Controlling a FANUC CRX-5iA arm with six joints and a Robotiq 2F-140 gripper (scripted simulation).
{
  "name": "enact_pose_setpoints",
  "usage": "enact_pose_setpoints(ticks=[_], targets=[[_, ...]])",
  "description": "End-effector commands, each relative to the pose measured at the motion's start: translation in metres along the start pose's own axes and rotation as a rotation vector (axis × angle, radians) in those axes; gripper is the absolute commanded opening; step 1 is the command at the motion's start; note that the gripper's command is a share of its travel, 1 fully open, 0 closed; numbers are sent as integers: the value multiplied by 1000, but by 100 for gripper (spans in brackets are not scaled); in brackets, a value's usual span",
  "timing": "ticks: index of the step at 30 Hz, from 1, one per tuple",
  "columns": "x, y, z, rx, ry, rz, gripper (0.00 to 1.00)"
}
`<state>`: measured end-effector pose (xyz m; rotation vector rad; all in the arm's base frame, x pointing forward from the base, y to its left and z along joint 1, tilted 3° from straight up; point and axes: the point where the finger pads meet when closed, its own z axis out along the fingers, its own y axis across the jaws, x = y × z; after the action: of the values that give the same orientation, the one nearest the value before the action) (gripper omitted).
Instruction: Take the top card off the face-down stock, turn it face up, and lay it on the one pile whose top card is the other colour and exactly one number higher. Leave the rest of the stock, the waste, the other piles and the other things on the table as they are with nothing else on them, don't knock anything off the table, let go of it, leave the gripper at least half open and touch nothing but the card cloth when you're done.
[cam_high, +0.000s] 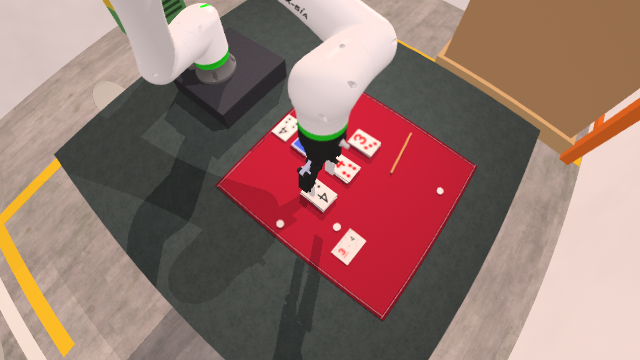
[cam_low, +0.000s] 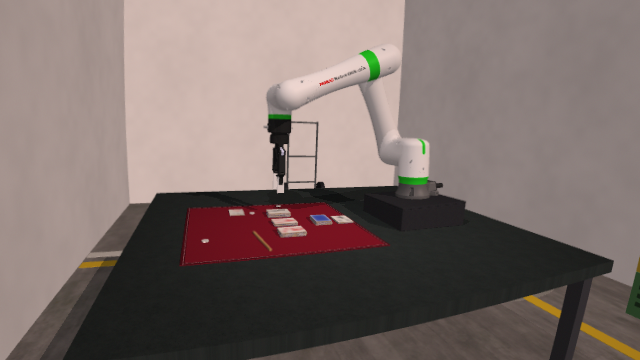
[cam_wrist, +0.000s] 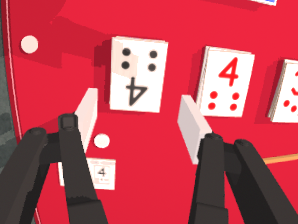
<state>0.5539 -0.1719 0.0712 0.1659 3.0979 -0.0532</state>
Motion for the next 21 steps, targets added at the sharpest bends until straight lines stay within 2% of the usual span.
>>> enact_pose_setpoints(ticks=[1, 12, 13, 21], targets=[[0, 0, -5, 0, 0, 0, 50], [0, 0, -15, 0, 0, 0, 50], [0, 0, -15, 0, 0, 0, 100], [0, 0, -15, 0, 0, 0, 100]])
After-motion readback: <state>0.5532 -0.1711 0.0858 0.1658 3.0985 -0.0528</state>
